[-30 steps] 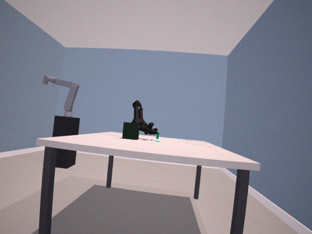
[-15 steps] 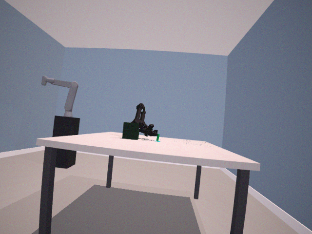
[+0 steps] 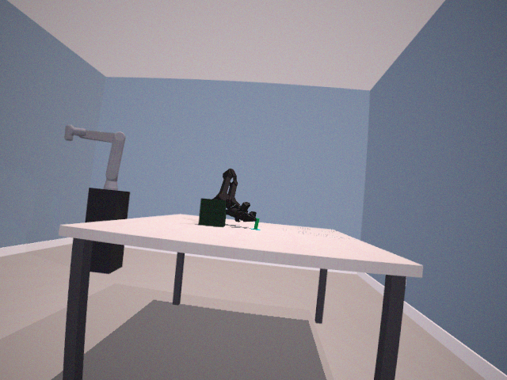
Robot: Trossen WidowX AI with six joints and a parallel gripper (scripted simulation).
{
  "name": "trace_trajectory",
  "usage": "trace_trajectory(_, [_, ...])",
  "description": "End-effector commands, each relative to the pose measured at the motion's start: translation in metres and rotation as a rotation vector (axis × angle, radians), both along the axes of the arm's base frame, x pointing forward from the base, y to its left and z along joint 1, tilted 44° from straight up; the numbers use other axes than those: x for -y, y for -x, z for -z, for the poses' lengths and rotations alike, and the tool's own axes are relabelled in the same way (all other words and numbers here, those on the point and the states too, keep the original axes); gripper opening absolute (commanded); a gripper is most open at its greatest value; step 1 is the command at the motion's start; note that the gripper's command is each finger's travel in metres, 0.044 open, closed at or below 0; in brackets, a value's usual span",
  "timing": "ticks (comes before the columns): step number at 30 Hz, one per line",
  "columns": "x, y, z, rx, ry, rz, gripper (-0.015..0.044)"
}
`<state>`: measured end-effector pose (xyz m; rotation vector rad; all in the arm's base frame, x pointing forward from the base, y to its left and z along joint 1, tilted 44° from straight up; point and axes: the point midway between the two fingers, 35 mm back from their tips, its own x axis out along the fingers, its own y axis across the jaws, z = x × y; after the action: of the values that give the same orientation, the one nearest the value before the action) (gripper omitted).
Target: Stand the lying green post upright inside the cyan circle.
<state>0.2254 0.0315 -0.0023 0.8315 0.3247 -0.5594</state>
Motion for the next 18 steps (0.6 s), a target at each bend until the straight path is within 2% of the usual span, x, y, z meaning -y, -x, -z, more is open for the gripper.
trace_trajectory(1, [0.0006, 0.0002, 0.0005, 0.000, 0.002, 0.005, 0.0154])
trace_trajectory(10, [0.0006, 0.0002, 0.0005, 0.000, 0.002, 0.005, 0.0390])
trace_trajectory(18, [0.0070, -0.0024, -0.0093, -0.004, -0.001, 0.005, 0.0400])
